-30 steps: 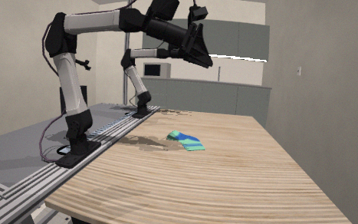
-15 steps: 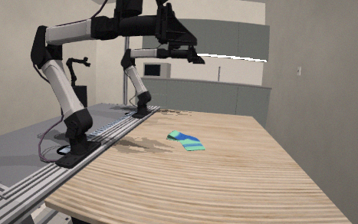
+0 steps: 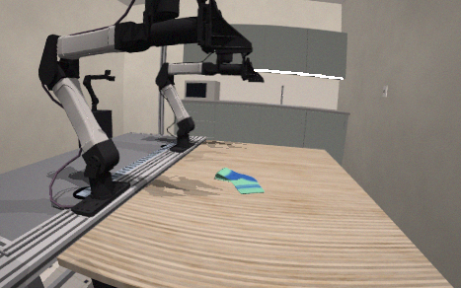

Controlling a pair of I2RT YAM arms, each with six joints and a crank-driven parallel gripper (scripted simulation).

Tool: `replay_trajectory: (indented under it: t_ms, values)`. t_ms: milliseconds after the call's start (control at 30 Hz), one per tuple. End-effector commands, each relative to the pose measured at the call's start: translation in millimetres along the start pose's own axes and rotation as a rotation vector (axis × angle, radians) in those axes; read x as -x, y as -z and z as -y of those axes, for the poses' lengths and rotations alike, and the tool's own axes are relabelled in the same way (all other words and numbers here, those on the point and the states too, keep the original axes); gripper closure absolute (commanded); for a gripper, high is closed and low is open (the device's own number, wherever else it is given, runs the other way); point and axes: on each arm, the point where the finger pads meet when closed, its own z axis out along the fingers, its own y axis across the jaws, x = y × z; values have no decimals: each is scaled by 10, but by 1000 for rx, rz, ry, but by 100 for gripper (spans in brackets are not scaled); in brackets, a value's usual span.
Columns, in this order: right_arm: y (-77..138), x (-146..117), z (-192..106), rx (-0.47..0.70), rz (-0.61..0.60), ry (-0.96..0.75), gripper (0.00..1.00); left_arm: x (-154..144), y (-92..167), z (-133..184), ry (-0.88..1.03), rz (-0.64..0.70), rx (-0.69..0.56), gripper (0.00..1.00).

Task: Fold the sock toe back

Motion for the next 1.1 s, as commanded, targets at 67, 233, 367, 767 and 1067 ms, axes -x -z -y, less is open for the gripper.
replay_trajectory:
  t_ms: [67, 233, 367, 767, 1067]
  values:
    - [-13, 53, -20, 14, -12, 10, 60, 76, 12, 15, 1, 21, -5, 0]
    - [-21, 73, -28, 16, -4, 10, 60, 76, 12, 15, 1, 21, -5, 0]
    - [18, -43, -42, 21, -40, 6, 60, 377, 41, 73, 9, 110, -26, 0]
    - [-2, 220, -34, 9, 57, 4, 60, 169, 35, 74, 7, 46, -29, 0]
    - [-9, 191, -33, 6, 53, 2, 60, 267, 35, 70, 8, 75, -28, 0]
